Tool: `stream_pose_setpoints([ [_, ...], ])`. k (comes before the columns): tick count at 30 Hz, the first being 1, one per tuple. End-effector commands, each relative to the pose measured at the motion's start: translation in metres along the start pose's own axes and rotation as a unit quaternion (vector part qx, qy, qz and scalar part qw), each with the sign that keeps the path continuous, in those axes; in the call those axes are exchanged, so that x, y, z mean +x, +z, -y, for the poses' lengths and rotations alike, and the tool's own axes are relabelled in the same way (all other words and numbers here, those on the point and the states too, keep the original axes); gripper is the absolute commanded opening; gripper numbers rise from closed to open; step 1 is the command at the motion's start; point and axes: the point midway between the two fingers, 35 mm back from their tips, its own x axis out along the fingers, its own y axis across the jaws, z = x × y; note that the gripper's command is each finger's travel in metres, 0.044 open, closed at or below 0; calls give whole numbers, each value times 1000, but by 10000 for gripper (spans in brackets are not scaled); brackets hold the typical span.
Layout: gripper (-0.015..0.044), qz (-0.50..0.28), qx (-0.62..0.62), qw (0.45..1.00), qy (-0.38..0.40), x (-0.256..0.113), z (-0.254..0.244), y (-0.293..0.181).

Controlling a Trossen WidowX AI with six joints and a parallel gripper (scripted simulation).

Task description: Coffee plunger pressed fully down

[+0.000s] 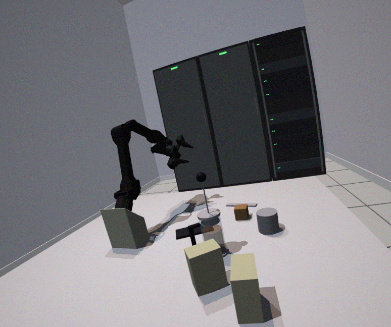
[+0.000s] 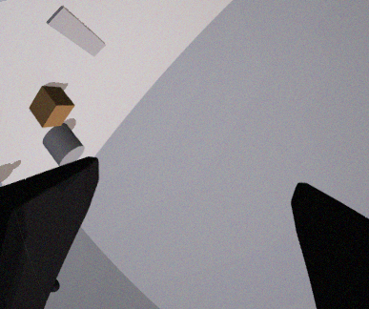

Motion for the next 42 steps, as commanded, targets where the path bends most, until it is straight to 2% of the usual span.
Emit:
stream_pose_setpoints([
  [1,426,-1,2,1000,2,2,-1,0],
  [7,440,-46,62,997,30,33,-13,-15],
  [12,440,-91,151,982,73,78,-30,-36],
  [21,440,-170,339,917,120,146,-62,-101],
  [27,440,-195,470,849,145,185,-85,-157],
  [32,440,-202,573,781,145,202,-98,-212],
  [42,440,-177,770,603,113,191,-128,-331],
])
